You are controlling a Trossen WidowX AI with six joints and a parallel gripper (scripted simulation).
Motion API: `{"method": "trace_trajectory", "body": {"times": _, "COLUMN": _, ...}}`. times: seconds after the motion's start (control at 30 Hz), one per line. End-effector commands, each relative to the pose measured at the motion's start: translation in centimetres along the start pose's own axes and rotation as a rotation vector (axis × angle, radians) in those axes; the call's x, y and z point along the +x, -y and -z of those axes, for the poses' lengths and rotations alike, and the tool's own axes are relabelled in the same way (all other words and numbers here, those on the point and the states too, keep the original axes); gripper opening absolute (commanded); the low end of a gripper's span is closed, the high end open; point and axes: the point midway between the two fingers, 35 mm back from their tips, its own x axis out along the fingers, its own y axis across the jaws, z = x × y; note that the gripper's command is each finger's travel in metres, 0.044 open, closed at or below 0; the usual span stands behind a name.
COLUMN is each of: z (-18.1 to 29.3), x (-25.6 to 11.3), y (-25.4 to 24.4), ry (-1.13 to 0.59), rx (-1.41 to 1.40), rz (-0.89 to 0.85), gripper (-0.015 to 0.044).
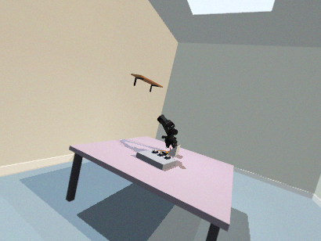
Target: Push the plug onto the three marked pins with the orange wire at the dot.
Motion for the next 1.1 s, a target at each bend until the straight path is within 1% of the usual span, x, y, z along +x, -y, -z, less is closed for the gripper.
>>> {"method": "trace_trajectory", "body": {"times": 0.0, "z": -0.9, "x": 0.1, "y": -0.2, "ry": -0.001, "rx": -0.114, "rz": 0.003, "gripper": 0.0}}
{"method": "trace_trajectory", "body": {"times": 0.17, "z": -2.1, "x": 0.4, "y": -0.5, "ry": -0.003, "rx": -0.28, "rz": -0.003, "gripper": 0.0}}
{"method": "trace_trajectory", "body": {"times": 0.3, "z": -2.1, "x": 1.2, "y": -0.5, "ry": -0.003, "rx": -0.285, "rz": -0.002, "gripper": 0.0}}
{"method": "trace_trajectory", "body": {"times": 0.53, "z": -2.2, "x": 4.4, "y": -0.6, "ry": -0.004, "rx": -0.302, "rz": -0.005, "gripper": 0.0}}
{"method": "trace_trajectory", "body": {"times": 0.7, "z": -1.8, "x": 4.4, "y": -0.5, "ry": -0.004, "rx": -0.302, "rz": -0.004, "gripper": 0.0}}
{"method": "trace_trajectory", "body": {"times": 0.93, "z": 0.8, "x": 4.1, "y": 0.0, "ry": -0.005, "rx": -0.301, "rz": -0.005, "gripper": 0.0}}
{"method": "trace_trajectory", "body": {"times": 1.07, "z": 1.2, "x": 4.1, "y": 0.1, "ry": -0.006, "rx": -0.301, "rz": -0.005, "gripper": 0.0}}
